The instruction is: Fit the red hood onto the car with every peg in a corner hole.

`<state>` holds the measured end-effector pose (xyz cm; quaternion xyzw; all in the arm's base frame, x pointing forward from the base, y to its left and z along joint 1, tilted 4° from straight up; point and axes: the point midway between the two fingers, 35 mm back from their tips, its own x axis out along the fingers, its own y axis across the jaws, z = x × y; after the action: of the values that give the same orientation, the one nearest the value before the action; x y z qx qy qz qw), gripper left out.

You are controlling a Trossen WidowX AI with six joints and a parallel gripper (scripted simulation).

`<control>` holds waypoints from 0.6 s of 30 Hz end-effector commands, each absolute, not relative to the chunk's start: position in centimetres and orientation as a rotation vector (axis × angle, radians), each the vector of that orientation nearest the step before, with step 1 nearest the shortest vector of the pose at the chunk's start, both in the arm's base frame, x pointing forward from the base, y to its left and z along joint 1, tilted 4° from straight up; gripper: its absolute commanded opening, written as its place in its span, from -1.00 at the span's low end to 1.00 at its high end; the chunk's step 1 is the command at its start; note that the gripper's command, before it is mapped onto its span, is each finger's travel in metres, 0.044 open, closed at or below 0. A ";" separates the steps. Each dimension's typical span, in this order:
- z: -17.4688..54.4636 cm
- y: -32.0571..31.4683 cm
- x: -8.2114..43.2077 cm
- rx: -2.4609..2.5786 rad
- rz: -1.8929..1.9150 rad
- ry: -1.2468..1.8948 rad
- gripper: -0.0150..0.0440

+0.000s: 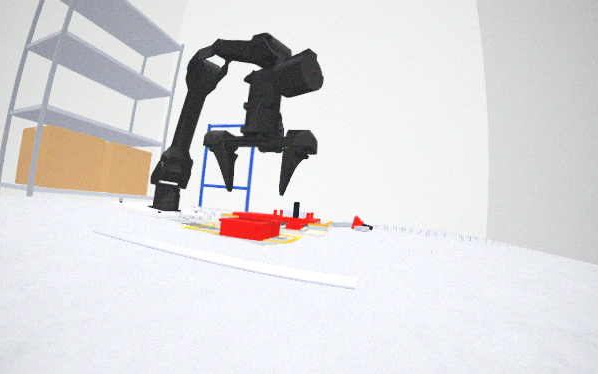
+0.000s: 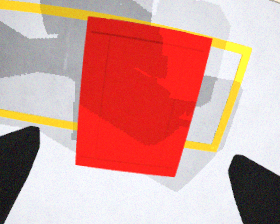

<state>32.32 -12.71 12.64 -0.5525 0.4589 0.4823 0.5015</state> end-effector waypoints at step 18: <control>10.6 -12.6 32.5 -1.330 1.176 1.106 1.00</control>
<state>32.58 -12.72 11.08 -0.5532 0.4582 0.4829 0.5009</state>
